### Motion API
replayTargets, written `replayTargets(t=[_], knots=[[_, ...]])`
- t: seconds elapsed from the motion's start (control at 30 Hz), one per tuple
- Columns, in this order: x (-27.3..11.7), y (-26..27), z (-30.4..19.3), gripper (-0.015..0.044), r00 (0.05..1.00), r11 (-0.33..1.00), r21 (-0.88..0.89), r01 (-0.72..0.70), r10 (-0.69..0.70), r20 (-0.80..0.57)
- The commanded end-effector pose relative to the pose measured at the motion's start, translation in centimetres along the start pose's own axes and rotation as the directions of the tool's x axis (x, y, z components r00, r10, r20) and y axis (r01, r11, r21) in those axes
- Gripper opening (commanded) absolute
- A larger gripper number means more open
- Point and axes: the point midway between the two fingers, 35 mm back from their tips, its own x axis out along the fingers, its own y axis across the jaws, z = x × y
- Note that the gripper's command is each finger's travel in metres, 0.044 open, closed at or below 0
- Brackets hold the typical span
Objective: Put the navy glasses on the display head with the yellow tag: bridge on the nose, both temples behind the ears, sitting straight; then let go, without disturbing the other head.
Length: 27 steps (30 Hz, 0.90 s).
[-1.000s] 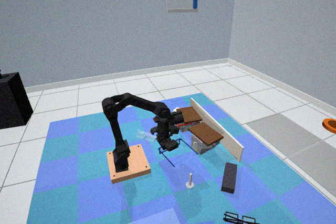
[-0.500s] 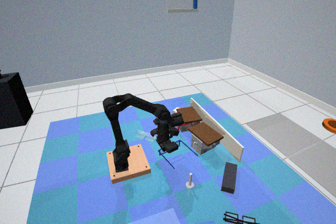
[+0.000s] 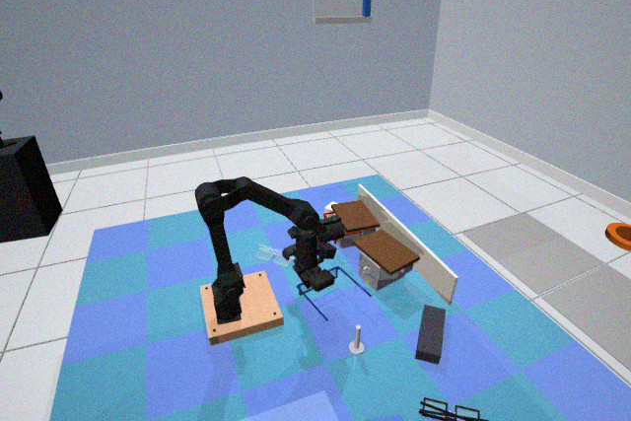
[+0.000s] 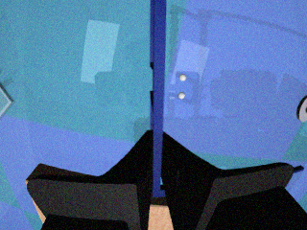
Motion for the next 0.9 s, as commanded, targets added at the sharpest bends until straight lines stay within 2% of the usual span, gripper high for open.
replayTargets(t=[0.0, 0.87], knots=[[0.5, 0.1, -0.2, 0.0, 1.0, 1.0, 0.005, -0.004, 0.004, -0.006], [2.5, 0.2, -0.6, 0.0, 1.0, 1.0, 0.005, -0.004, 0.004, -0.007]])
